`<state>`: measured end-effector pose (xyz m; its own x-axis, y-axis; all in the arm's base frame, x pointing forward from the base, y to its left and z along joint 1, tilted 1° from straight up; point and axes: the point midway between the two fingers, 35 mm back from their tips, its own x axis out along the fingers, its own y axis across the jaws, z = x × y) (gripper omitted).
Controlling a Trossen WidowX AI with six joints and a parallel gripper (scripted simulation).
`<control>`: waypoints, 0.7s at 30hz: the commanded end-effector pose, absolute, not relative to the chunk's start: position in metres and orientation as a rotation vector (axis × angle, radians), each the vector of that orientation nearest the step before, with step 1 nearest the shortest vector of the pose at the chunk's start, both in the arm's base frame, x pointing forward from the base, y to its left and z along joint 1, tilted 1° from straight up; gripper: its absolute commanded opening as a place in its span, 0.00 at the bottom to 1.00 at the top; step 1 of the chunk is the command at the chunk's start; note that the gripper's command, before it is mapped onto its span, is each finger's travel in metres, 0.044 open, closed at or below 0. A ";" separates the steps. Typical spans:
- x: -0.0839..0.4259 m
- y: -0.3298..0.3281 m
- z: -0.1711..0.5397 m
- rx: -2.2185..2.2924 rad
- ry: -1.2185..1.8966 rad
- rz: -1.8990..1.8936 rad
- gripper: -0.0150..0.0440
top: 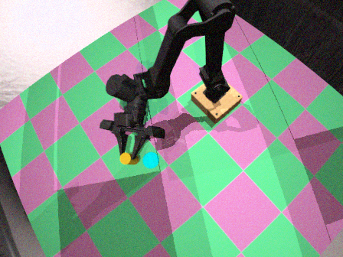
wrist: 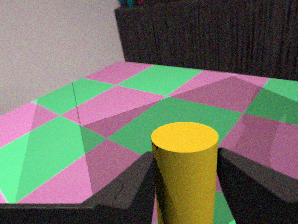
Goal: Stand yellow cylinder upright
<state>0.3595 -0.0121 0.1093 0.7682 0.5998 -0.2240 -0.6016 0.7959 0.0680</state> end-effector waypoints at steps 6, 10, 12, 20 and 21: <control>0.349 -0.010 0.112 -0.007 0.201 0.674 0.43; 0.345 -0.010 0.113 -0.010 0.183 0.682 0.43; 0.343 -0.010 0.114 -0.012 0.174 0.687 0.43; 0.333 -0.008 0.116 -0.021 0.139 0.704 0.43; 0.332 -0.008 0.116 -0.022 0.135 0.706 0.43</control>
